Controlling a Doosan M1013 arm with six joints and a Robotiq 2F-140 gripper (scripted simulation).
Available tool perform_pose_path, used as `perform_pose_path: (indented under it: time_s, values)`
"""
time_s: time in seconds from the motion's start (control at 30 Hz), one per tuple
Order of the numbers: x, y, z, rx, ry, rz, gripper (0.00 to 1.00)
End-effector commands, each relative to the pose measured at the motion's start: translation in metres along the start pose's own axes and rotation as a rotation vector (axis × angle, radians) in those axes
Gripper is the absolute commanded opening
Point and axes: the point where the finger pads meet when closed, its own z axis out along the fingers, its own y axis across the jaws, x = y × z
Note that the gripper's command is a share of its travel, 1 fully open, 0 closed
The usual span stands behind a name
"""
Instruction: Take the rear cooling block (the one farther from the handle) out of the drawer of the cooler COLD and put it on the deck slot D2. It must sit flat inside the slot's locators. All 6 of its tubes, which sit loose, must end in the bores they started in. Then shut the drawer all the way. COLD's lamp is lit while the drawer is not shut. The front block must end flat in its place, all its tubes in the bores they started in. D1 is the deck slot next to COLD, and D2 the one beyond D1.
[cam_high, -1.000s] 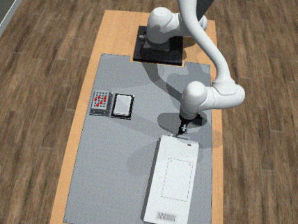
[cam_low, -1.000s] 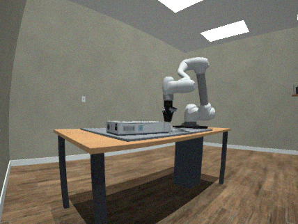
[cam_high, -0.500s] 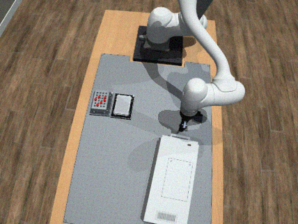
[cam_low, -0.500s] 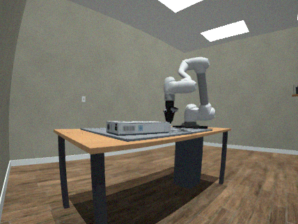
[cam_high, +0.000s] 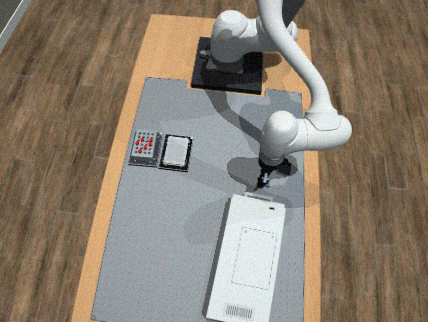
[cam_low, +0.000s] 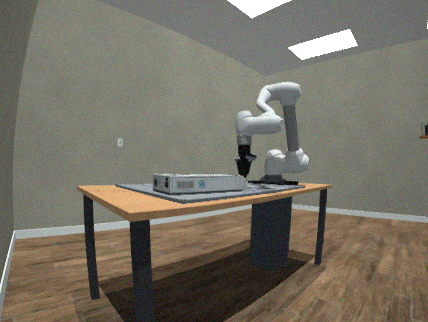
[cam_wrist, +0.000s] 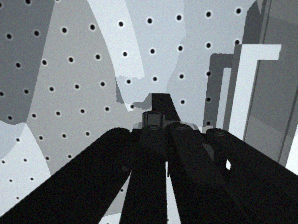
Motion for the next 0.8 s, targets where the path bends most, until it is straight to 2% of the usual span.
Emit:
perform_pose_path:
  time_s: [0.0,0.77]
  values:
    - [0.0,0.0,-0.004,-0.001,0.001,0.0,0.1]
    - [0.0,0.0,-0.032,-0.001,0.001,0.0,0.1]
